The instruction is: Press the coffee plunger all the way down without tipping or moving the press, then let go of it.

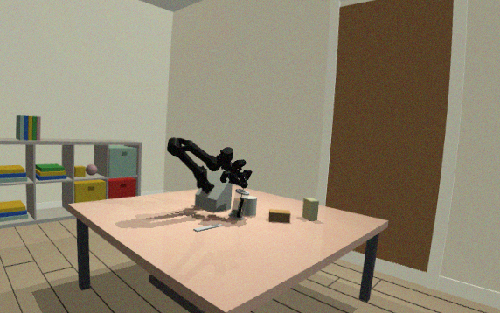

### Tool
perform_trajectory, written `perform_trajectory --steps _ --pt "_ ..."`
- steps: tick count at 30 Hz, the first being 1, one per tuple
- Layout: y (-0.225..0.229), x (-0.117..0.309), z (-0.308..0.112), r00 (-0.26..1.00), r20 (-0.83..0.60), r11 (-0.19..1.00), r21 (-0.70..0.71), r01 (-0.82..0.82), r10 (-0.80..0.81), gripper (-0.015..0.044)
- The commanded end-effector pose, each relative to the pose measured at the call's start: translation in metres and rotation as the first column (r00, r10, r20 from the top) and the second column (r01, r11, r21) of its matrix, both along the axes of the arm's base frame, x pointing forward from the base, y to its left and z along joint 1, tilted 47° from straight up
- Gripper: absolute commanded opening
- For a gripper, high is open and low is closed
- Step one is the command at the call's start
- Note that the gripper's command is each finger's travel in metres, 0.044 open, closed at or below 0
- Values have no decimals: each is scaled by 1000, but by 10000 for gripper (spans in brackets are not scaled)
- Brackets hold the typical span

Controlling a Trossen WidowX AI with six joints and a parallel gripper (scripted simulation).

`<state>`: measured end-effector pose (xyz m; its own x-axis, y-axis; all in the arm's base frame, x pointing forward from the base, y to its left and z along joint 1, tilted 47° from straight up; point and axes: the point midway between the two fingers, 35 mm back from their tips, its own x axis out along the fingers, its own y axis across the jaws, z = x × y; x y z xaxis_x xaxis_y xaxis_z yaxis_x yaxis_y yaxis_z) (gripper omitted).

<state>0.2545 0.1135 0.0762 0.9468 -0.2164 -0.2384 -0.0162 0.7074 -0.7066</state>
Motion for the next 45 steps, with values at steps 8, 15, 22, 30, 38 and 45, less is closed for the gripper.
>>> perform_trajectory --steps 8,15,22,30,38,45 --pt "0 0 0 1000 0 1000 0 0 0 154" --pt "0 0 0 1000 0 1000 0 0 0 338" --pt "0 0 0 1000 0 1000 0 0 0 440" --pt "20 6 17 998 36 996 76 -48 46 440" --pt "36 -15 26 1000 -29 999 50 -7 8 440" --pt "38 -43 62 1000 -10 1000 -13 10 -10 440"
